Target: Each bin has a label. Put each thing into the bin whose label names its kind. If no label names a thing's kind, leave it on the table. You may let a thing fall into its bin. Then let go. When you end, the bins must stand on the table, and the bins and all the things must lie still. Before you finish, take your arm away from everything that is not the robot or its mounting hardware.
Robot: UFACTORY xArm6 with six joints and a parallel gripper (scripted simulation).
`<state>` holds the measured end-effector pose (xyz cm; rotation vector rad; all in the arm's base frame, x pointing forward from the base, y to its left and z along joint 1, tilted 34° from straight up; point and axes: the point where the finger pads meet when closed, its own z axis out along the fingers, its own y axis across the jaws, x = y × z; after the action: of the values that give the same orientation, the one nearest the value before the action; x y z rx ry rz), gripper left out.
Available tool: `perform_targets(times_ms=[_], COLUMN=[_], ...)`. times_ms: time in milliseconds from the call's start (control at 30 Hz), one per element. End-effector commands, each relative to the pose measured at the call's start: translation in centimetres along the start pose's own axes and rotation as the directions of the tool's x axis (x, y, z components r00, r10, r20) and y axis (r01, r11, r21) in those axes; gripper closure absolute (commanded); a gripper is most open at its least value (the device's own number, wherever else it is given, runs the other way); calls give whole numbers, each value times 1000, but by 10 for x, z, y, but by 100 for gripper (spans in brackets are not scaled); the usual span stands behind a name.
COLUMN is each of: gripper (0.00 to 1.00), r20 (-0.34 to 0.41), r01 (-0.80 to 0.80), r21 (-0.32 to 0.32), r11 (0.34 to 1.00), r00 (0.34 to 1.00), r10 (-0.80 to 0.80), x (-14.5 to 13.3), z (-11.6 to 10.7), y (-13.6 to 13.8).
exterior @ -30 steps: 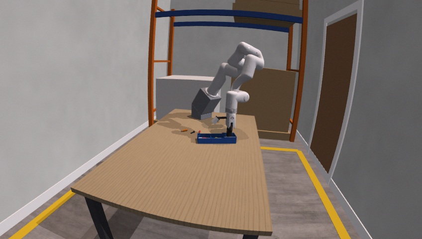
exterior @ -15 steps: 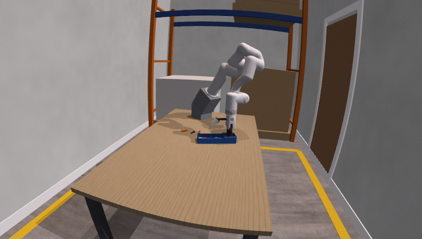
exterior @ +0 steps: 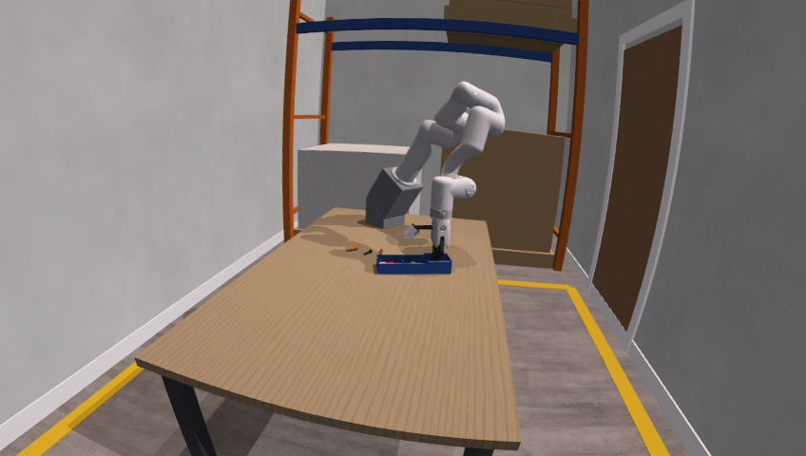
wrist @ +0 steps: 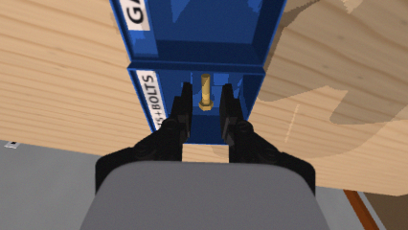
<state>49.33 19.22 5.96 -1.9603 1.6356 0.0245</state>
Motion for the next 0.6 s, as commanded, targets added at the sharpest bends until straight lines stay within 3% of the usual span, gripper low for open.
perform_targets(times_ms=[0, 567], gripper=[71, 71], r20=[0, 0], r01=[0, 0], r21=[3, 3], r11=[1000, 1000], r00=[1000, 1000], r10=[0, 0], x=[0, 0], z=[-1, -18], y=[-1, -1])
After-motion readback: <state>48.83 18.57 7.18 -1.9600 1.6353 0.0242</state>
